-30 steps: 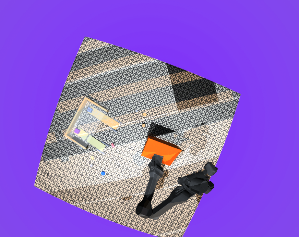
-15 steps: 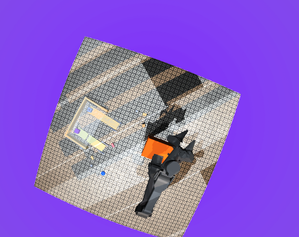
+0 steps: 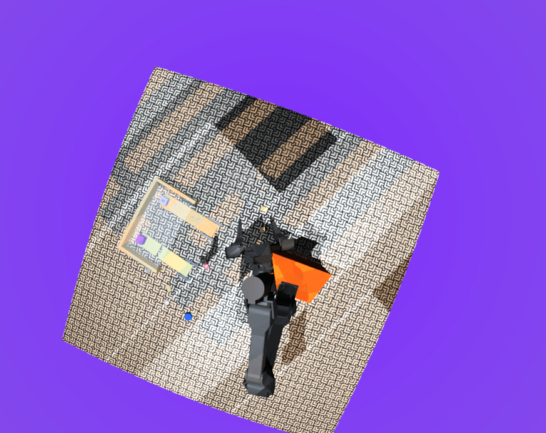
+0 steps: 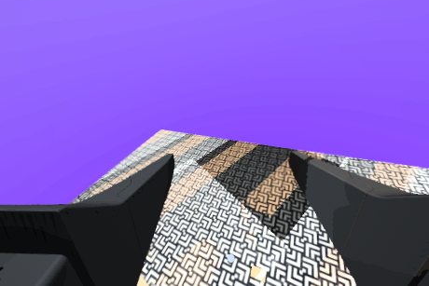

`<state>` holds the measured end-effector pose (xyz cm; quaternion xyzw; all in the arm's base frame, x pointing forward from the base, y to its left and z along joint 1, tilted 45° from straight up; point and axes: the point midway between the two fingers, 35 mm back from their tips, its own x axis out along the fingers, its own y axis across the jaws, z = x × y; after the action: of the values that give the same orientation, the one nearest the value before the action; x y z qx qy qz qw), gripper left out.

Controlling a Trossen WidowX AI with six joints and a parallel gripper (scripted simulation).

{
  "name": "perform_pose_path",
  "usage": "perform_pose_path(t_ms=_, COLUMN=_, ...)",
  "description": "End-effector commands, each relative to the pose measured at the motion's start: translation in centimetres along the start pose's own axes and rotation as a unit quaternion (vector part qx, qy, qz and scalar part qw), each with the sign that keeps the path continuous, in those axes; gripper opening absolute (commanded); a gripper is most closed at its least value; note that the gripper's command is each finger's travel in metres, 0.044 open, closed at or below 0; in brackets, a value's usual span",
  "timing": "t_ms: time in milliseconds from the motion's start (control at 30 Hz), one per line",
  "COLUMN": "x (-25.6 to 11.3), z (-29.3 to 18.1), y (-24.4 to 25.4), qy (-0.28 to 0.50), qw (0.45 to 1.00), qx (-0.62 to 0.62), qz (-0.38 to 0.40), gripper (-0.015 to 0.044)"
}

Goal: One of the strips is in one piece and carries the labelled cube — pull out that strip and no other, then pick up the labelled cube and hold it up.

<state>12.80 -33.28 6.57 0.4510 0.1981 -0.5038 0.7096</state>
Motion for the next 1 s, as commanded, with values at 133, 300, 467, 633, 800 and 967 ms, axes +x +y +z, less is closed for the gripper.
perform_pose_path(t_ms=133, x=0.3, z=-8.6, y=10.6, qy=0.109, qw=0.959, qx=-0.140, qz=0.223, gripper=0.0400)
perform_pose_path(t_ms=300, x=-2.1, z=-14.6, y=15.7, qy=0.174, qw=0.892, qx=-0.216, qz=0.357, gripper=0.0400)
perform_pose_path(t_ms=467, x=-4.6, z=-18.8, y=18.1, qy=0.217, qw=0.831, qx=-0.260, qz=0.442, gripper=0.0400)
perform_pose_path(t_ms=633, x=-4.6, z=-18.8, y=18.1, qy=0.217, qw=0.831, qx=-0.260, qz=0.442, gripper=0.0400)
perform_pose_path(t_ms=800, x=-4.6, z=-18.8, y=18.1, qy=0.217, qw=0.831, qx=-0.260, qz=0.442, gripper=0.0400)
perform_pose_path(t_ms=967, x=-4.6, z=-18.8, y=18.1, qy=0.217, qw=0.831, qx=-0.260, qz=0.442, gripper=0.0400)
